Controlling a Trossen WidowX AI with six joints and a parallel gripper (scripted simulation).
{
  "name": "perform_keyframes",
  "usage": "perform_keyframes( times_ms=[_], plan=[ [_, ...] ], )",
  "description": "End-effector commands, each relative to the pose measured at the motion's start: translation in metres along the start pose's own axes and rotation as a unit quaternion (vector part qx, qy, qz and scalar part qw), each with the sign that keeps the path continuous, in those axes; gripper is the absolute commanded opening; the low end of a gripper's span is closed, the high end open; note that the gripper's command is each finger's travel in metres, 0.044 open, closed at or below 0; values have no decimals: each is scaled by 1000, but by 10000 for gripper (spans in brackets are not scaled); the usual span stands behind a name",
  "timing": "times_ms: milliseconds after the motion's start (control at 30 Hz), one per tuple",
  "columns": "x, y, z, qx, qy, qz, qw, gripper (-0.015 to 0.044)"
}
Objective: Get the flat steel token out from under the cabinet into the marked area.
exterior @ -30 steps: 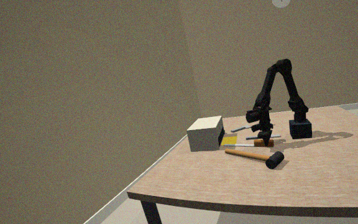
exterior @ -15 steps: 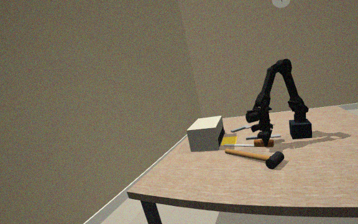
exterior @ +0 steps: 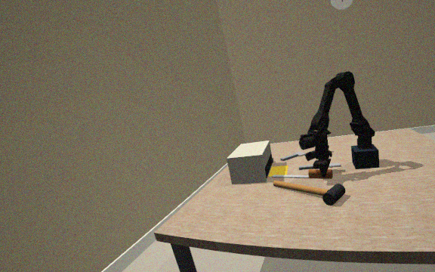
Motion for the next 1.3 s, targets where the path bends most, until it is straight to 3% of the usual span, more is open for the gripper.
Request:
perform_keyframes(
  times_ms=[0,133,267,1267],
  plan=[
    [0,0,0,0,0,-1,1000,132],
    [0,0,0,0,0,-1,1000,105],
    [0,0,0,0,0,-1,1000,0],
    [1,9,-35,5,2,1,1000,0]
  ],
)
Point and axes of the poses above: the point midway between the two fingers, 35 mm back from their tips, its own x axis back along the fingers, its own y axis across the jaws, z = x × y, the point moved 3 cm from there along x, back along the fingers, and after that the axes turned 13 degrees about -x, right-handed, at the moved point
